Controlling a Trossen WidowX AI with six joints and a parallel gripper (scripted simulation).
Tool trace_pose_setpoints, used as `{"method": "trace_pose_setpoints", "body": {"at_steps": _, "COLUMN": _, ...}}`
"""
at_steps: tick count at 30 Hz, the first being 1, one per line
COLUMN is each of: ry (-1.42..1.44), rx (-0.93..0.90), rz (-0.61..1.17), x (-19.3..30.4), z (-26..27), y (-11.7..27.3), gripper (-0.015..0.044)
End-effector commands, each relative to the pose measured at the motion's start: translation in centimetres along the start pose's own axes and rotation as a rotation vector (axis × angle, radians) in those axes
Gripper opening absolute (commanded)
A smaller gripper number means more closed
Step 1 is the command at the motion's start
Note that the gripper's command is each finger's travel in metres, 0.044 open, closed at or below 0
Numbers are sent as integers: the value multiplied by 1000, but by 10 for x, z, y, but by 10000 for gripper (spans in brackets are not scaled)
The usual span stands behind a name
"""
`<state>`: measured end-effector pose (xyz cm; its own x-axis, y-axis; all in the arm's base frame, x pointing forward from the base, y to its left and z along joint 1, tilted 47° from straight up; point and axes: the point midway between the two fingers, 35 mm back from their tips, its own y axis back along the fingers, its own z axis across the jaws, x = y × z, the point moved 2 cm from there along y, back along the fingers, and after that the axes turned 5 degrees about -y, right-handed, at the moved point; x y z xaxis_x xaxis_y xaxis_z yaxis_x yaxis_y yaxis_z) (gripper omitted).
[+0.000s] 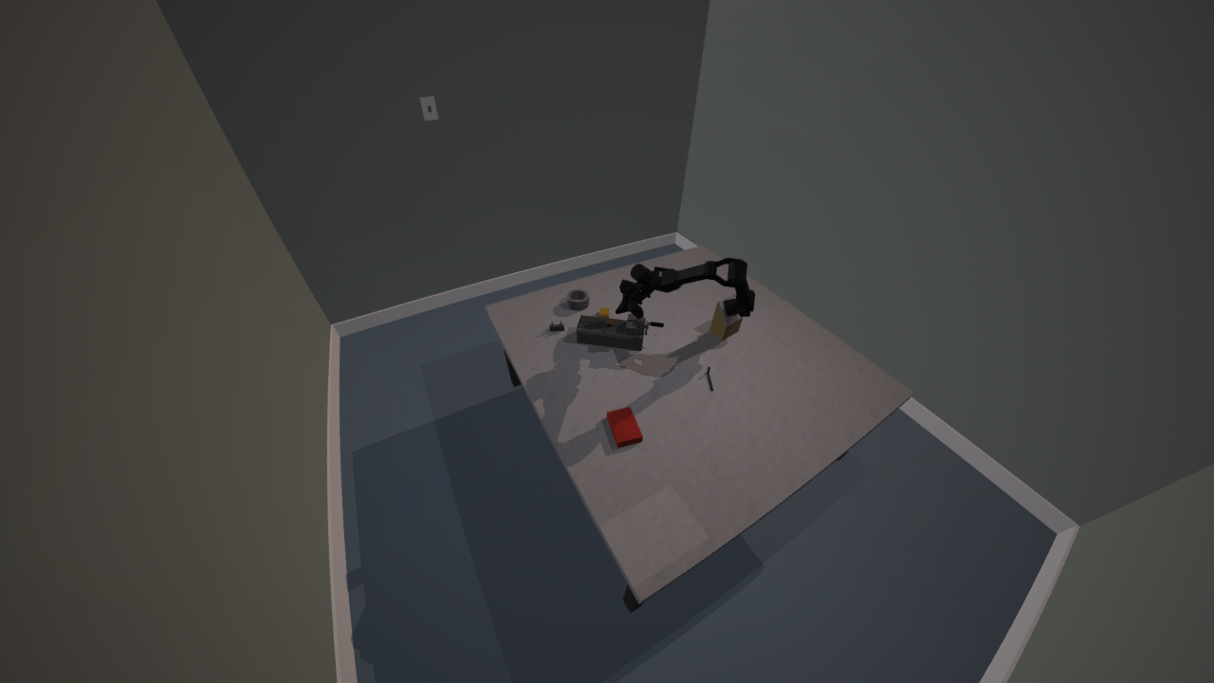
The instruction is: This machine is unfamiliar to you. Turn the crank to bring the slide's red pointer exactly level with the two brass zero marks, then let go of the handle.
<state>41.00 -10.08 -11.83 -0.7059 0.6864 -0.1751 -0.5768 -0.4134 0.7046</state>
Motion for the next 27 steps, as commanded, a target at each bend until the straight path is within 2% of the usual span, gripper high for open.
{"method": "trace_pose_setpoints", "body": {"at_steps": 1, "ry": 0, "rx": 0, "rz": 0, "x": 0, "z": 0, "y": 0, "gripper": 0}}
{"method": "trace_pose_setpoints", "body": {"at_steps": 9, "ry": 0, "rx": 0, "rz": 0, "x": 0, "z": 0, "y": 0, "gripper": 0}}
{"method": "trace_pose_setpoints", "body": {"at_steps": 25, "ry": 0, "rx": 0, "rz": 0, "x": 0, "z": 0, "y": 0, "gripper": 420}}
{"method": "trace_pose_setpoints", "body": {"at_steps": 27, "ry": 0, "rx": 0, "rz": 0, "x": 0, "z": 0, "y": 0, "gripper": 440}}
